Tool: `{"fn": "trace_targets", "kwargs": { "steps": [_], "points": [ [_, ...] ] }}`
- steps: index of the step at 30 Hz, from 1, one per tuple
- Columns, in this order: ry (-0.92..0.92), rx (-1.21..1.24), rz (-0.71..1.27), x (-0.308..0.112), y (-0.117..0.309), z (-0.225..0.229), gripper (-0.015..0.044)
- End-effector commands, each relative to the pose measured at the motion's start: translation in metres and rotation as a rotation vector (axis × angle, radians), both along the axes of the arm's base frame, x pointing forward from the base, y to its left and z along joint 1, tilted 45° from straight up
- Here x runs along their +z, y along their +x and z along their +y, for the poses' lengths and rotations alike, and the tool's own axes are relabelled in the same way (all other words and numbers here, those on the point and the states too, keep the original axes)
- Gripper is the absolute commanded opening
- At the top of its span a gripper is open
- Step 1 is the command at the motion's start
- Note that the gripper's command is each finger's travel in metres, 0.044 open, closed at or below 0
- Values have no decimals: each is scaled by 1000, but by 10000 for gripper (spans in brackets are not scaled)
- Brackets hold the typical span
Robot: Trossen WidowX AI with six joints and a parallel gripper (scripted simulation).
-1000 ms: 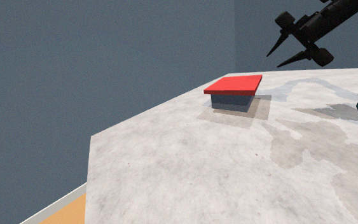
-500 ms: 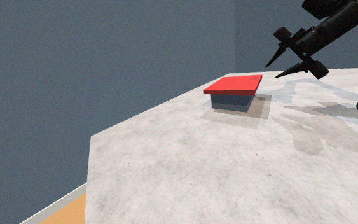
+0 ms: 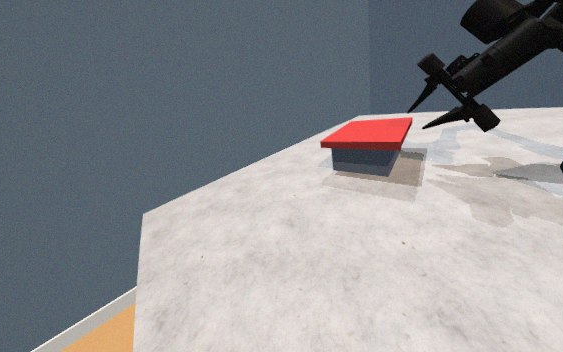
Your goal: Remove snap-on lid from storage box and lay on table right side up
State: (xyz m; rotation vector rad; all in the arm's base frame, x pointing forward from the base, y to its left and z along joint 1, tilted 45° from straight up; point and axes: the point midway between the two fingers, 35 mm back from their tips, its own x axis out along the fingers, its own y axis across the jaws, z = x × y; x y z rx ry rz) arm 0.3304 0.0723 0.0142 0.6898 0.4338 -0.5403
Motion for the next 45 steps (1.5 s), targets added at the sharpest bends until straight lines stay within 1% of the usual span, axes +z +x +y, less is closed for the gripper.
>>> {"fn": "trace_targets", "kwargs": {
  "steps": [1,23,26,36,39,40,45],
  "points": [
    [0,2,-1,-3,7,-2,235],
    [-3,3,-8,-21,30,-15,235],
    [-3,3,-8,-21,30,-15,156],
    [-3,3,-8,-21,30,-15,90],
    [-3,3,-8,-21,30,-15,11],
    [-3,3,-8,-21,30,-15,0],
    [-2,1,-8,-20,30,-15,0]
  ]
}}
